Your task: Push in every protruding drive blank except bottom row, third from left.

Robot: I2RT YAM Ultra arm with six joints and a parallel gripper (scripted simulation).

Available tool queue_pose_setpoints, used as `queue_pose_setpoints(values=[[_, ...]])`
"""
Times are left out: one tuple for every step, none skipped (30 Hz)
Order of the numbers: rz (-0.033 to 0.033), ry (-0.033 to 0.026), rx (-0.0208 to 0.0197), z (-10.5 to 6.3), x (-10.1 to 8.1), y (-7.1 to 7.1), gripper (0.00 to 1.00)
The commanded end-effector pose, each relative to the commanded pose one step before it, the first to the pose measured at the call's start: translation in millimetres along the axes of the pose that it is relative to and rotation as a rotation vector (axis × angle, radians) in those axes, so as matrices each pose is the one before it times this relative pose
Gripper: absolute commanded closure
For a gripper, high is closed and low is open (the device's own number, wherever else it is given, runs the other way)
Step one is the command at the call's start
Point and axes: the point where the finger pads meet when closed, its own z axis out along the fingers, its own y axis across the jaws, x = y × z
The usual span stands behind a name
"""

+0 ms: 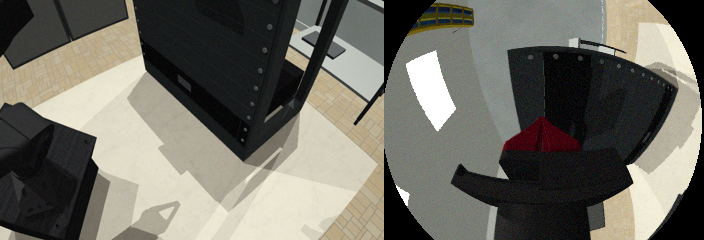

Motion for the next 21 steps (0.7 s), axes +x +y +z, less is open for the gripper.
queue_pose_setpoints(values=[[-0.03372, -0.03635, 0.03578, -8.67, -2.38, -8.8, 1.0], [0.0, 0.0, 0.0, 0.0, 0.0, 0.0, 1.0], [0.00154, -0.00126, -0.00169, -1.65, -0.32, 0.46, 1.0], [0.00031, 0.00016, 0.00053, -1.64, -0.03, -0.12, 1.0], [0.0001, -0.00007, 0.00003, -1.46, -0.02, -0.01, 1.0], [0.00005, -0.00015, -0.00013, -1.34, -0.02, 0.03, 1.0], [0.00027, 0.00014, 0.00047, -1.32, -0.01, -0.1, 1.0], [0.00047, 0.00045, 0.00107, -1.3, 0.0, -0.24, 1.0], [-0.0003, -0.00057, -0.00099, -1.05, -0.05, 0.21, 1.0], [-0.00001, -0.00022, -0.00025, -1.04, -0.03, 0.05, 1.0], [0.00024, 0.00015, 0.00047, -1.02, 0.0, -0.1, 1.0], [0.00045, 0.00054, 0.00114, -1.0, 0.03, -0.25, 1.0], [0.00014, 0.00014, 0.00034, -0.9, 0.0, -0.08, 1.0], [-0.00047, -0.00094, -0.00153, -0.75, -0.1, 0.32, 1.0], [-0.00016, -0.00049, -0.00065, -0.75, -0.06, 0.14, 1.0], [0.00011, -0.00003, 0.00014, -0.74, -0.02, -0.03, 1.0], [-0.00895, 0.00553, 0.00485, 0.58, 3.48, -0.53, 1.0], [0.0, 0.0, 0.0, 0.0, 0.0, 0.0, 1.0], [0.0, 0.0, 0.0, 0.0, 0.0, 0.0, 1.0], [-0.01361, 0.00833, 0.00685, 1.08, 5.25, -0.67, 1.0], [0.01079, -0.00435, -0.00248, -2.15, -3.65, -0.09, 1.0]])
